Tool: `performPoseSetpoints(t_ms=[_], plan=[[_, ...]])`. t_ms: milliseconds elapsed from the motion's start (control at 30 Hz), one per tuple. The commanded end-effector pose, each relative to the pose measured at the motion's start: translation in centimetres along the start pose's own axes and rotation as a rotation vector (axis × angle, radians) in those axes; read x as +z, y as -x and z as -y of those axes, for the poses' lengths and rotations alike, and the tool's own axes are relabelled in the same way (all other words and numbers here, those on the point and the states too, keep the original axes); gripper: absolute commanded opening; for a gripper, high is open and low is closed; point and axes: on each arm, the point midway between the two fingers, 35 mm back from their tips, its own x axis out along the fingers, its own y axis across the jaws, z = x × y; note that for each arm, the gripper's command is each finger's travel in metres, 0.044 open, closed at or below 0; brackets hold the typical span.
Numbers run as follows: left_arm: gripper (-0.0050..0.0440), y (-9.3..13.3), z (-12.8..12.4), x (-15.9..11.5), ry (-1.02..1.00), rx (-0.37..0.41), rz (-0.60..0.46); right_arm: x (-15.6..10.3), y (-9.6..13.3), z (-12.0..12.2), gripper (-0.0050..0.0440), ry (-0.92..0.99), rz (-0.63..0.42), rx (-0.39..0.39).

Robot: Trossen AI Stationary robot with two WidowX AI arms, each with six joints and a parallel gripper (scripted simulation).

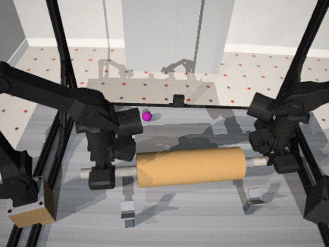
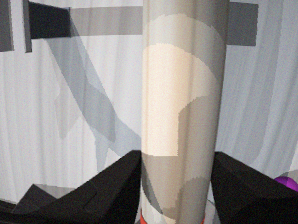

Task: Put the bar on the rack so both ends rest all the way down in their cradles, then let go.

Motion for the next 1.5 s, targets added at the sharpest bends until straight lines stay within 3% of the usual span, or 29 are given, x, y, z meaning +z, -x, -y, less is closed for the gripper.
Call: performPoseSetpoints(t_ms=[0, 900, 1133, 1467], plan=[[0.0000, 0.5, -0.9, 0.3, -0.002, -0.014, 0.018, 0.0, 0.2, 0.9, 0.0000, 0.002, 0.009, -0.001], [0.0000, 0.2, -9.8, 0.2, 0.002, -0.016, 0.018, 0.0, 0.2, 10.1, 0.0000, 0.005, 0.008, 0.002], [0.0000, 0.0, -10.0, 0.2, 0.002, -0.017, 0.019, 0.0, -0.1, 10.3, 0.0000, 0.005, 0.008, 0.002], [0.0000, -3.3, -10.0, 0.3, 0.002, -0.017, 0.019, 0.1, -3.4, 10.3, 0.0000, 0.005, 0.008, 0.002]])
